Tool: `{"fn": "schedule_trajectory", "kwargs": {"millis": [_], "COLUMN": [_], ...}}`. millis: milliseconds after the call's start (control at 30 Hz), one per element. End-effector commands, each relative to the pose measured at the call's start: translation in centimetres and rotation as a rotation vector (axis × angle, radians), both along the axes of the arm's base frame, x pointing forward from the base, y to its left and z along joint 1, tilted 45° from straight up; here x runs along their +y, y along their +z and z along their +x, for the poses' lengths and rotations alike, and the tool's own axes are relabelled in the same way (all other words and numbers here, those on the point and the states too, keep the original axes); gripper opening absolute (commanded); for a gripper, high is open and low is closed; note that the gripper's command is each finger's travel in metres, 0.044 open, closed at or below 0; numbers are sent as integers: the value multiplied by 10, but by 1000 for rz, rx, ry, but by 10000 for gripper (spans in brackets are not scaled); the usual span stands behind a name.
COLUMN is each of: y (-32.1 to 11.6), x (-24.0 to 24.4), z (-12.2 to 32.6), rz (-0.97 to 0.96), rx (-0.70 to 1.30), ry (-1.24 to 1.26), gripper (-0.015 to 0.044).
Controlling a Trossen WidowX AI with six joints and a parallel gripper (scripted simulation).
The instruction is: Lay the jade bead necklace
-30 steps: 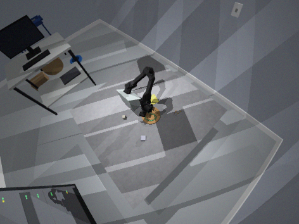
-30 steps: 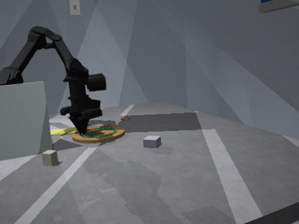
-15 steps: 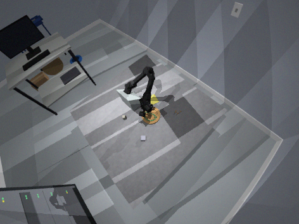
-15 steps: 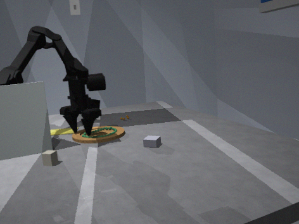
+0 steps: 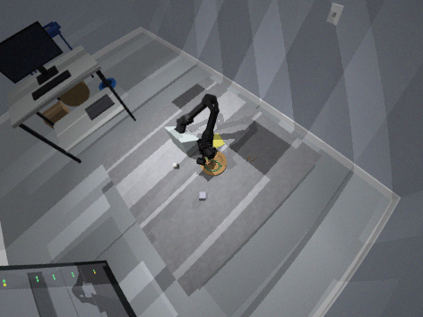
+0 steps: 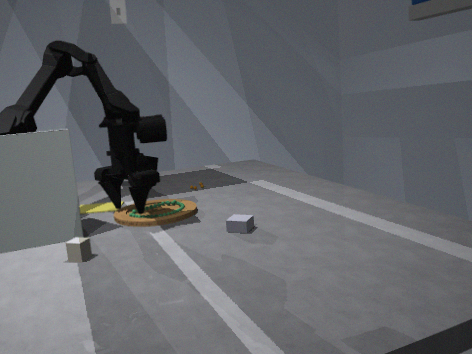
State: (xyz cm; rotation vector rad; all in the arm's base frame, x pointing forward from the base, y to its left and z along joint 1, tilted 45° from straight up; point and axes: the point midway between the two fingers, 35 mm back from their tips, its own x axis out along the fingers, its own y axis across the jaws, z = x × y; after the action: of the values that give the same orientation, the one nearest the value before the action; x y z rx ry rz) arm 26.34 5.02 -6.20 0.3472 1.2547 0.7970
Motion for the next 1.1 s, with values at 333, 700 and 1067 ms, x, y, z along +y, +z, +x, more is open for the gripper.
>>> {"fn": "schedule_trajectory", "kwargs": {"millis": [333,700,1067], "y": [1,25,18], "x": [0,-24,-17], "z": [1,8,8], "rz": [-2,-6,-1], "rx": [-7,-26,-27], "ry": [4,23,20], "gripper": [440,151,120]}}
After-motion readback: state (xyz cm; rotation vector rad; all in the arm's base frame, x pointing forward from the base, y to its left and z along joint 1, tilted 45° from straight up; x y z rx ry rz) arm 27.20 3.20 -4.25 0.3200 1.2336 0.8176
